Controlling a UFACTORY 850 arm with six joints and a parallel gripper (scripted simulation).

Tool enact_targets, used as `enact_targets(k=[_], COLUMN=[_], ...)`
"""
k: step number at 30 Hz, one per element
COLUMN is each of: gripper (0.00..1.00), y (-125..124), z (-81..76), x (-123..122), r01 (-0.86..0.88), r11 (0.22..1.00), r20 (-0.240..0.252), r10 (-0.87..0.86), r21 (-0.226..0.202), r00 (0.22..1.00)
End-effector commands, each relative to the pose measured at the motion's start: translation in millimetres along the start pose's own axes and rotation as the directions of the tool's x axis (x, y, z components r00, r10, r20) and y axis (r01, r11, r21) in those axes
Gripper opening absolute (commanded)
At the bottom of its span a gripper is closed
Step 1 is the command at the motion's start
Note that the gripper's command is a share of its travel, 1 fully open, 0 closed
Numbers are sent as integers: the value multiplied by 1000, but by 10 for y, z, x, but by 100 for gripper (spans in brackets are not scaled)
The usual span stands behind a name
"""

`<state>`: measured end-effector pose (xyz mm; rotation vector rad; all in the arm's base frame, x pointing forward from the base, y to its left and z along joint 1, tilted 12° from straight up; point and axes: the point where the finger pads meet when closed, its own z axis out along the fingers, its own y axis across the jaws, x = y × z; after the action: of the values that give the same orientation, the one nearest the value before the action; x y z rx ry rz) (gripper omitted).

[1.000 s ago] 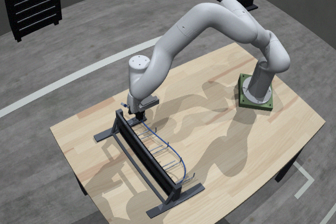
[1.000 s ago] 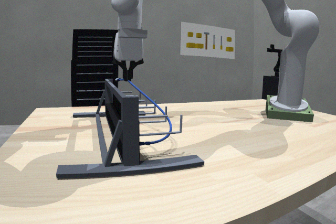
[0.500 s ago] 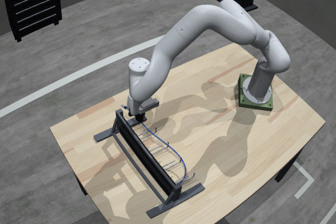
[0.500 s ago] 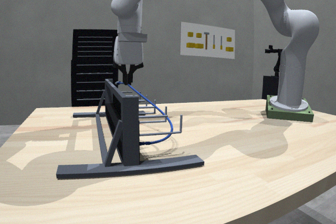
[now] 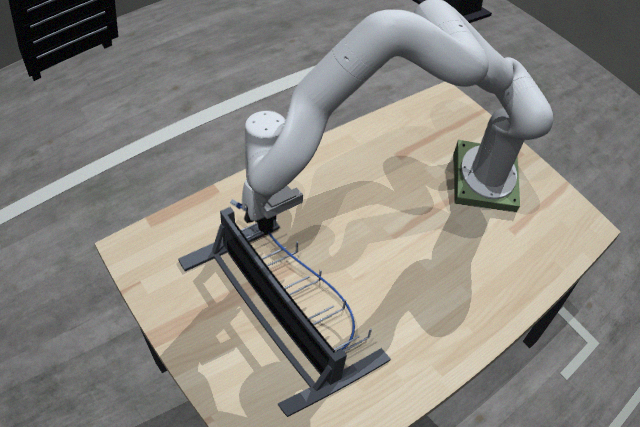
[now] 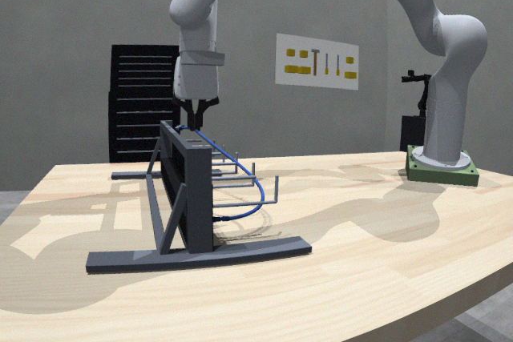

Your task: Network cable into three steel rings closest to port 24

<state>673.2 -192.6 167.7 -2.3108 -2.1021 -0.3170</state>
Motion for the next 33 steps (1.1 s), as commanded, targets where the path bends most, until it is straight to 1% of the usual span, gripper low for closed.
enact_targets(k=[1, 10, 33], gripper=[0, 0, 0], y=[5, -45, -347], z=[-14, -13, -12], x=[-2, -2, -2], r01=[0, 0, 0], r11=[1000, 1000, 1000], r20=[1, 1, 1], r10=[0, 0, 0], r21=[-3, -3, -2], r00=[1000, 1000, 1000])
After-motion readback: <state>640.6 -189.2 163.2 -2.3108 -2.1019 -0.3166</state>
